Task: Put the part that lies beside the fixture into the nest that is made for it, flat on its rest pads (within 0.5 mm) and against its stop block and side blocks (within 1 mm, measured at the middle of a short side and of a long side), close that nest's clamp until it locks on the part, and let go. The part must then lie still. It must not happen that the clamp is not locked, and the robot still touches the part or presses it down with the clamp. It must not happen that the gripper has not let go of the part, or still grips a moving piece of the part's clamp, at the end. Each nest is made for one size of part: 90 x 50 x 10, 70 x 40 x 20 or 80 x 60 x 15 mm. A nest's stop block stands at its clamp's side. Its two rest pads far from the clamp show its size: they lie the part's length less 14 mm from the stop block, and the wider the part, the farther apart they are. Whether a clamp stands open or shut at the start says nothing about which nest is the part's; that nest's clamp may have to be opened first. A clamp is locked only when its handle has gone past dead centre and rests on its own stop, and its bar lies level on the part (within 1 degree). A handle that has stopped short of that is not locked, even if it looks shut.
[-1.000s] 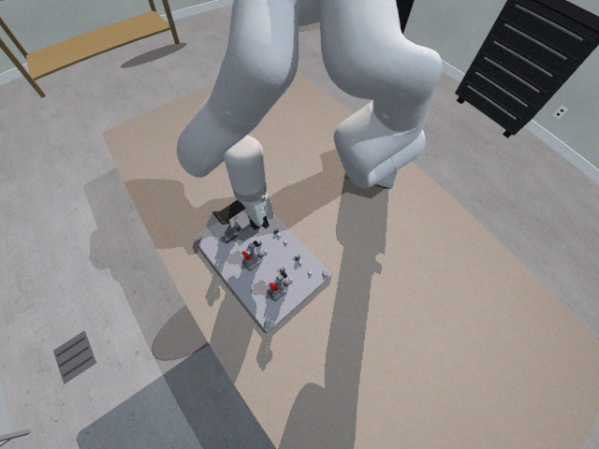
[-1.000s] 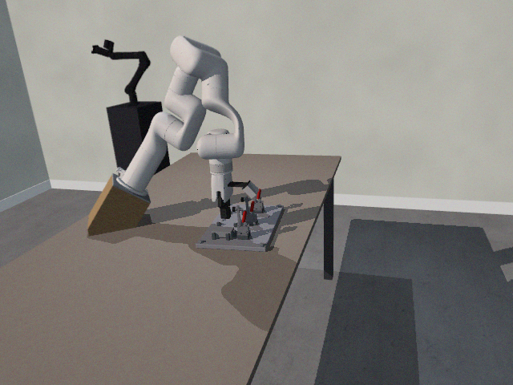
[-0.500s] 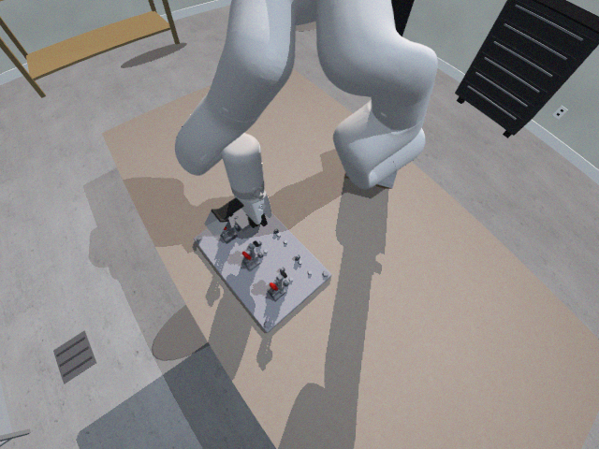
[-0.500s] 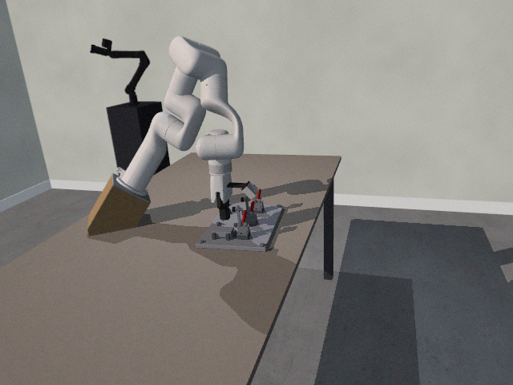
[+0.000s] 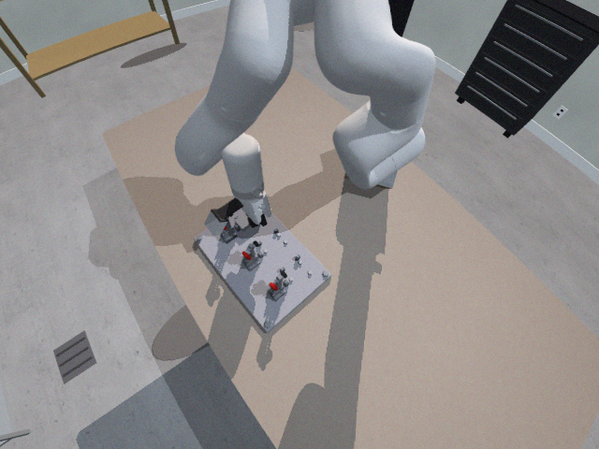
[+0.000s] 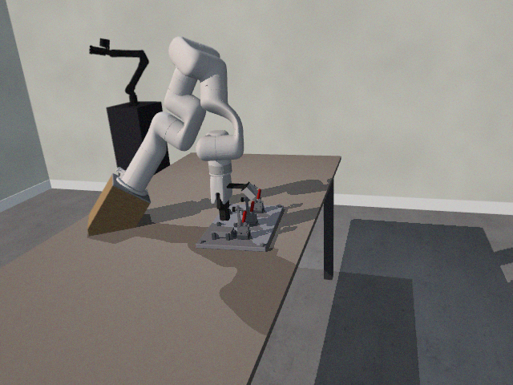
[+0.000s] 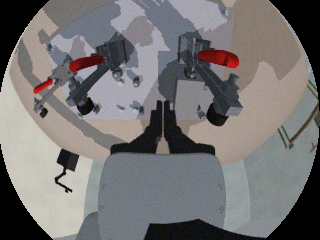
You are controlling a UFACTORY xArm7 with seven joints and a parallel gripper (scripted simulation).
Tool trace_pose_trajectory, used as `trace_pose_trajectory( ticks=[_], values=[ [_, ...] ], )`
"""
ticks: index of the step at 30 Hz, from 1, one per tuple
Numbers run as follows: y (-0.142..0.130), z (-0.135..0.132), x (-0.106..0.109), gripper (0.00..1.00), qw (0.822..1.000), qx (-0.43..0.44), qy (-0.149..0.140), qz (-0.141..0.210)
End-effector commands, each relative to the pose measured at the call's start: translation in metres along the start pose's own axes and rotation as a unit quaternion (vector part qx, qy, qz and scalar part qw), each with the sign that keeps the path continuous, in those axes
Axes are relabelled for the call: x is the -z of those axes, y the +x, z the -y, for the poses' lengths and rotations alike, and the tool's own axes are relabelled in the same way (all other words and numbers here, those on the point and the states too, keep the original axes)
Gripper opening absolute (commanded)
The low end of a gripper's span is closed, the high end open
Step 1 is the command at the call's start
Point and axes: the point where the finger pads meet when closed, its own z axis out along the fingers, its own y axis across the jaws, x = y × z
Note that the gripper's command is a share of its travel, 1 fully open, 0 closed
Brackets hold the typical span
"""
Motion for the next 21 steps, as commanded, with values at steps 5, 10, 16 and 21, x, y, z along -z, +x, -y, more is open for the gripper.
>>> trace_pose_trajectory(
  ticks=[5,10,16,21],
  values=[
    [0.000,-0.001,-0.012,0.00,1.000,0.000,-0.001,-0.001],
    [0.000,-0.001,-0.023,0.00,1.000,0.000,-0.001,-0.001],
    [0.000,-0.001,-0.032,0.00,1.000,0.000,-0.001,-0.001],
    [0.000,-0.001,-0.032,0.00,1.000,0.000,-0.001,-0.001]
  ],
)
